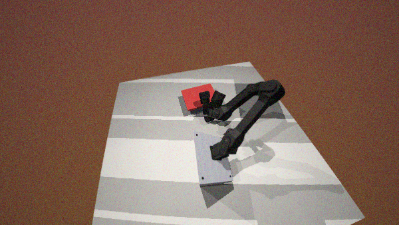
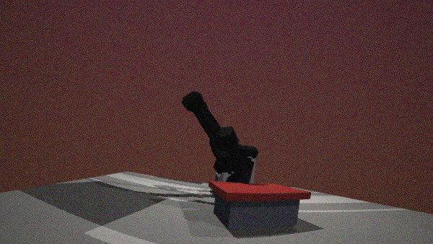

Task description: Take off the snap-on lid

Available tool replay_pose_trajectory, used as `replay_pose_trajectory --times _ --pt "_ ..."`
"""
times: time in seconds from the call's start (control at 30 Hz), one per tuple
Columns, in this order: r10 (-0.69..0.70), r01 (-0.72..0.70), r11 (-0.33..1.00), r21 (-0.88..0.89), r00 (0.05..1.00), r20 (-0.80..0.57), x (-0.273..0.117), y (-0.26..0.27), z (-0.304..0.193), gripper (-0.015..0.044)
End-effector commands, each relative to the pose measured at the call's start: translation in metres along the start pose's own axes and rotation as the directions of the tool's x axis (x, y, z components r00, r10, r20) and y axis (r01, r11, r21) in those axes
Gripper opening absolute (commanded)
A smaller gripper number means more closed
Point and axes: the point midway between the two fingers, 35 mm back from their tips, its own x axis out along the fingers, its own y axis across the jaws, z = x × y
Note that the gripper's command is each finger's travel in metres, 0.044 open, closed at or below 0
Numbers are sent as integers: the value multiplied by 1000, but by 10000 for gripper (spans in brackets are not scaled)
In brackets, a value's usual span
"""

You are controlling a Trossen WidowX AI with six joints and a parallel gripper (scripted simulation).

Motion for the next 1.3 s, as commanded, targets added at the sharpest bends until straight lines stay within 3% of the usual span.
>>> replay_pose_trajectory --times 0.0,1.27 --pt "9 -9 1000 2 1000 0 -3 3 0 0" --pt "9 -9 1000 2 1000 0 -8 9 0 0"
